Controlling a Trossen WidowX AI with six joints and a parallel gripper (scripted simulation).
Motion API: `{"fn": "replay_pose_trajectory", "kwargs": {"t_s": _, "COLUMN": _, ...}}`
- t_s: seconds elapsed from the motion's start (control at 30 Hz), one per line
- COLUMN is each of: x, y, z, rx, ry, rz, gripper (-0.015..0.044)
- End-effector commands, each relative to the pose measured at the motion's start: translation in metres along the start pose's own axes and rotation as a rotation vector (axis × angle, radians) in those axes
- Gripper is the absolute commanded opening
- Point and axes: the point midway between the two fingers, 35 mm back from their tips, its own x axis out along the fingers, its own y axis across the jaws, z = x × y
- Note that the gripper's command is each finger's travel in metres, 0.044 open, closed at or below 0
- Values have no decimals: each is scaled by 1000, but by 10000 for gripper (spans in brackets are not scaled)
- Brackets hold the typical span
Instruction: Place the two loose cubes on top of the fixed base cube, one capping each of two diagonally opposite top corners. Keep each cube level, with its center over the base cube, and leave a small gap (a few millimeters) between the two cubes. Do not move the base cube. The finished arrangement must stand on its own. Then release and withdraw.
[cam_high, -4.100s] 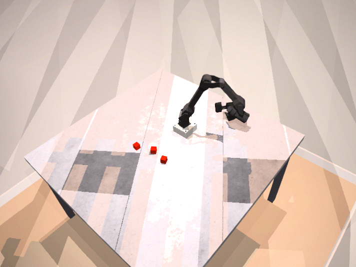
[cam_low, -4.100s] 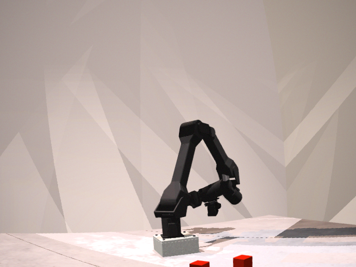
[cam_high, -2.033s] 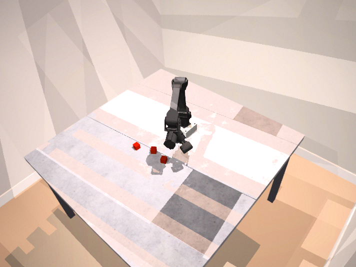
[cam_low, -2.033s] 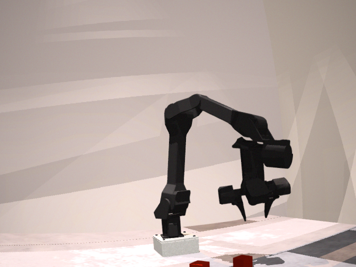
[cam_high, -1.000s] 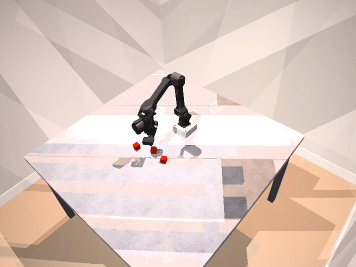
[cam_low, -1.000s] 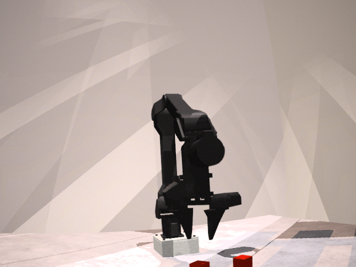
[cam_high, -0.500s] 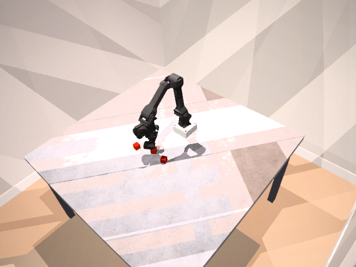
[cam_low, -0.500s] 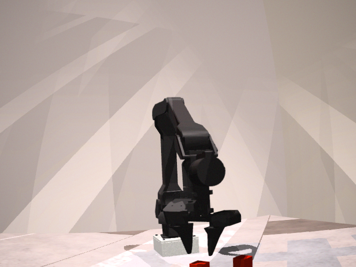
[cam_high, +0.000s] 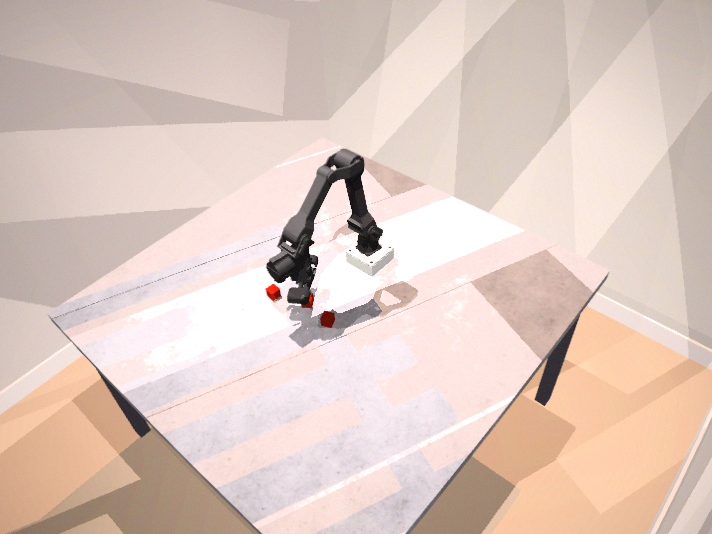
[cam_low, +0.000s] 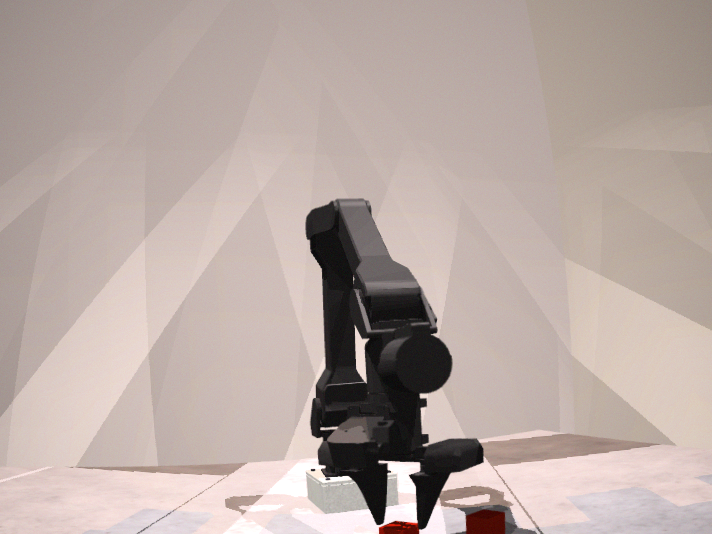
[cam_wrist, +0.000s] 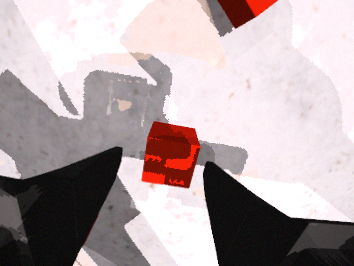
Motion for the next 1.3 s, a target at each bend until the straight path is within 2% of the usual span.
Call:
{"fn": "replay_pose_trajectory", "kwargs": {"t_s": 0.0, "x": 11, "y": -3, "z": -2, "rx": -3, "ry": 8, "rz": -16, "gripper": 265}}
{"fn": "replay_pose_trajectory", "kwargs": {"t_s": 0.2, "x": 16, "y": -4, "z": -2, "rx": -3, "ry": 8, "rz": -16, "gripper": 265}}
{"fn": "replay_pose_trajectory", "kwargs": {"t_s": 0.4, "x": 16, "y": -4, "z": -2, "rx": -3, "ry": 8, "rz": -16, "gripper": 107}}
{"fn": "replay_pose_trajectory", "kwargs": {"t_s": 0.6, "x": 12, "y": -3, "z": -1, "rx": -3, "ry": 8, "rz": -16, "gripper": 105}}
{"fn": "replay_pose_trajectory", "kwargs": {"t_s": 1.27, "x": -50, "y": 3, "z": 2, "rx": -3, "ry": 7, "rz": -15, "gripper": 105}}
